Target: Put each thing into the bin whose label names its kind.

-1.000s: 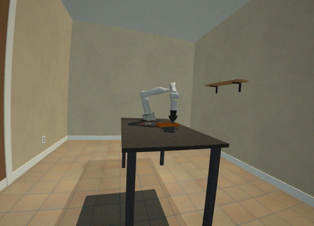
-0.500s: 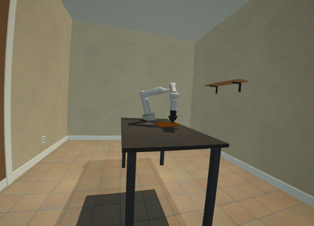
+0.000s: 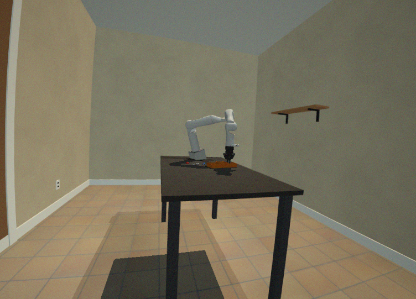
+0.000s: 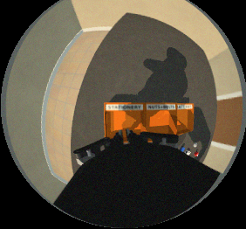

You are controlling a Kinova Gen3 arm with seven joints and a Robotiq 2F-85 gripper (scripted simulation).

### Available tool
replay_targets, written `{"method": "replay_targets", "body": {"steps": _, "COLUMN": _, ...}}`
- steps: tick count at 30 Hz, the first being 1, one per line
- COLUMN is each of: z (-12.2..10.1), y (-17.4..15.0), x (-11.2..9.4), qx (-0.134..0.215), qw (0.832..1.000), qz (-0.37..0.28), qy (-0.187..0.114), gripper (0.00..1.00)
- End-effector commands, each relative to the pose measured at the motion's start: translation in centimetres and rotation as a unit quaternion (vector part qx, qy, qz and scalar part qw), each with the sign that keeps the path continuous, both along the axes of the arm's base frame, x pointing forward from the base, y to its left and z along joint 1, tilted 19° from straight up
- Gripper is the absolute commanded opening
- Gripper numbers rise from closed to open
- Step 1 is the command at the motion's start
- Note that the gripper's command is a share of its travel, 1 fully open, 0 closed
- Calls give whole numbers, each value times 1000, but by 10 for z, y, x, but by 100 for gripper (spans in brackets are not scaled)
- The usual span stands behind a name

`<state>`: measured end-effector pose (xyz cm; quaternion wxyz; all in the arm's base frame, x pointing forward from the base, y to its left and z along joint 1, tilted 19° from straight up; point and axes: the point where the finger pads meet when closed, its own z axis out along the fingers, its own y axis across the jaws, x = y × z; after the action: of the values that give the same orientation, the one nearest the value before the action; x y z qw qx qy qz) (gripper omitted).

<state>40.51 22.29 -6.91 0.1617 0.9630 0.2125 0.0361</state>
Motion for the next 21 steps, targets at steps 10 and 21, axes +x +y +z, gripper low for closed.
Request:
{"method": "replay_targets", "body": {"steps": 10, "z": 0, "y": 0, "x": 1, "qx": 1, "qw": 1000, "qz": 0, "qy": -2, "gripper": 9}}
{"method": "replay_targets", "body": {"steps": 21, "z": 7, "y": 1, "x": -1, "qx": 0, "qw": 1000, "qz": -3, "qy": -1, "gripper": 9}}
